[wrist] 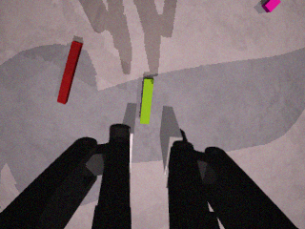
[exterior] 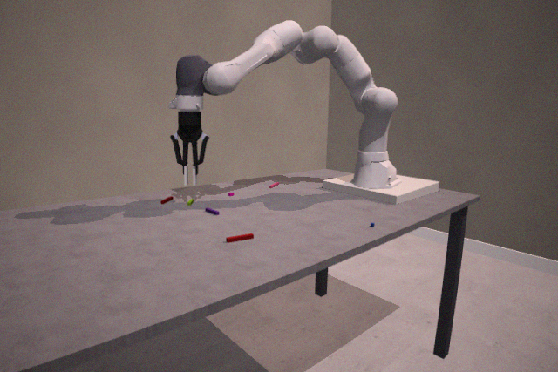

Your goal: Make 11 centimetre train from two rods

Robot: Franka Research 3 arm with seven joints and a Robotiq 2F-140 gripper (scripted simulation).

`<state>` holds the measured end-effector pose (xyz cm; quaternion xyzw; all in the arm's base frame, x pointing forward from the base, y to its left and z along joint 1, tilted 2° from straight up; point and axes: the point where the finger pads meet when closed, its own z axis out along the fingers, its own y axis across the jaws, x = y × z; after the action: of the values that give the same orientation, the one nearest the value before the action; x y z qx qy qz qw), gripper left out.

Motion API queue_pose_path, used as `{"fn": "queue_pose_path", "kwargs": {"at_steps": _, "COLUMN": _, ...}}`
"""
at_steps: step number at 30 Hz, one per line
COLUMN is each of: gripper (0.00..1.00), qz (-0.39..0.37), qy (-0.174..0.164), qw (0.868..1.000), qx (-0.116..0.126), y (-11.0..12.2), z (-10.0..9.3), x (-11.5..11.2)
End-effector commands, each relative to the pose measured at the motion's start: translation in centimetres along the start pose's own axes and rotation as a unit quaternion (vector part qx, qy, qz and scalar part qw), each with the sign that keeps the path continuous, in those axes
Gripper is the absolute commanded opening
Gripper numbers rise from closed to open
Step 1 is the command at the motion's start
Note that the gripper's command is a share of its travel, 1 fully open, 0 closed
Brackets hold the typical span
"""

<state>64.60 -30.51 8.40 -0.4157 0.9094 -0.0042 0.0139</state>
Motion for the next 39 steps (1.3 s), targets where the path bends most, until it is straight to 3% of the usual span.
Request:
{"fn": "queue_pose_path", "kwargs": {"at_steps": 1, "gripper": 0.23, "qz": 0.003, "qy": 0.001, "qw": 1.000, "qx": 0.001, "y": 0.0, "z": -0.2, "x": -0.1}}
{"fn": "queue_pose_path", "kwargs": {"at_steps": 23, "gripper": 0.23, "qz": 0.003, "qy": 0.001, "qw": 1.000, "qx": 0.001, "y": -0.1, "z": 0.4, "x": -0.1}}
{"fn": "queue_pose_path", "kwargs": {"at_steps": 39, "gripper": 0.23, "qz": 0.003, "qy": 0.001, "qw": 1.000, "qx": 0.001, "y": -0.1, "z": 2.5, "x": -0.1}}
